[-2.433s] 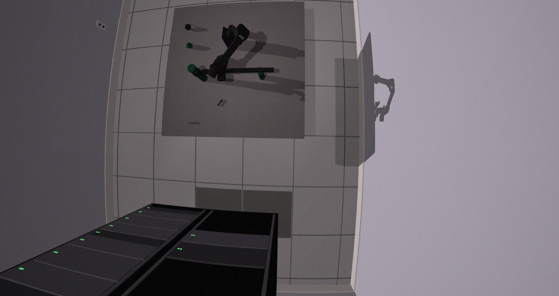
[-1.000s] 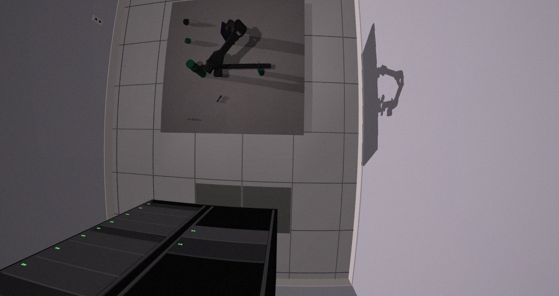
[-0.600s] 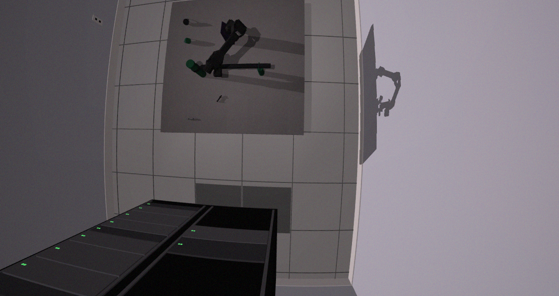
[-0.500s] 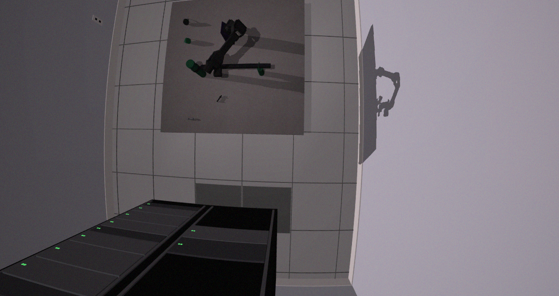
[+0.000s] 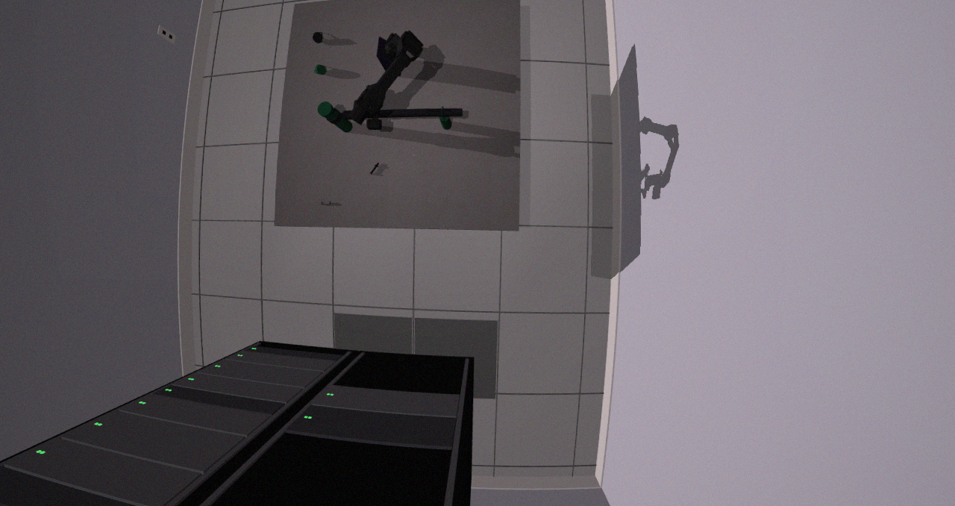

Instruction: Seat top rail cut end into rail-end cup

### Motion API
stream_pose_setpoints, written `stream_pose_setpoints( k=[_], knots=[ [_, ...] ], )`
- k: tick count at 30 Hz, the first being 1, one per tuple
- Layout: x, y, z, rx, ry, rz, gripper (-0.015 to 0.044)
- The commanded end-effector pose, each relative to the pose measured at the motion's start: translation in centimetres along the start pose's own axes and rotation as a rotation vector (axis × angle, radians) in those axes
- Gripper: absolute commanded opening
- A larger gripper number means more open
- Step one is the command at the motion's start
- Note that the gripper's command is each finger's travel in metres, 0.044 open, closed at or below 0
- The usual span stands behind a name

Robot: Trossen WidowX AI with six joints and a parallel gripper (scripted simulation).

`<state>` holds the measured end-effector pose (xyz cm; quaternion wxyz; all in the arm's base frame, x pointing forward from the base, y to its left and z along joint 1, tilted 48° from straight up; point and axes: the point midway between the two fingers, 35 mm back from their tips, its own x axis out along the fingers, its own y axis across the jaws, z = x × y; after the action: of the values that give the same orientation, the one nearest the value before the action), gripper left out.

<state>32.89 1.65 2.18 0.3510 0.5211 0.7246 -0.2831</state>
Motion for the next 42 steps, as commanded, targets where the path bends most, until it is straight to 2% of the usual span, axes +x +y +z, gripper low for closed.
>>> stream_pose_setpoints(
  k=[1,6,14,42],
  knots=[
    [-2.3,-0.1,-1.3,-0.011,-0.011,0.014,0.0440],
    [-2.6,0.0,-1.5,-0.012,-0.010,0.018,0.0440],
    [-7.1,-0.5,-1.7,-0.012,-0.009,0.017,0.0440],
    [-7.1,-0.5,-1.7,-0.012,-0.009,0.017,0.0440]
  ],
)
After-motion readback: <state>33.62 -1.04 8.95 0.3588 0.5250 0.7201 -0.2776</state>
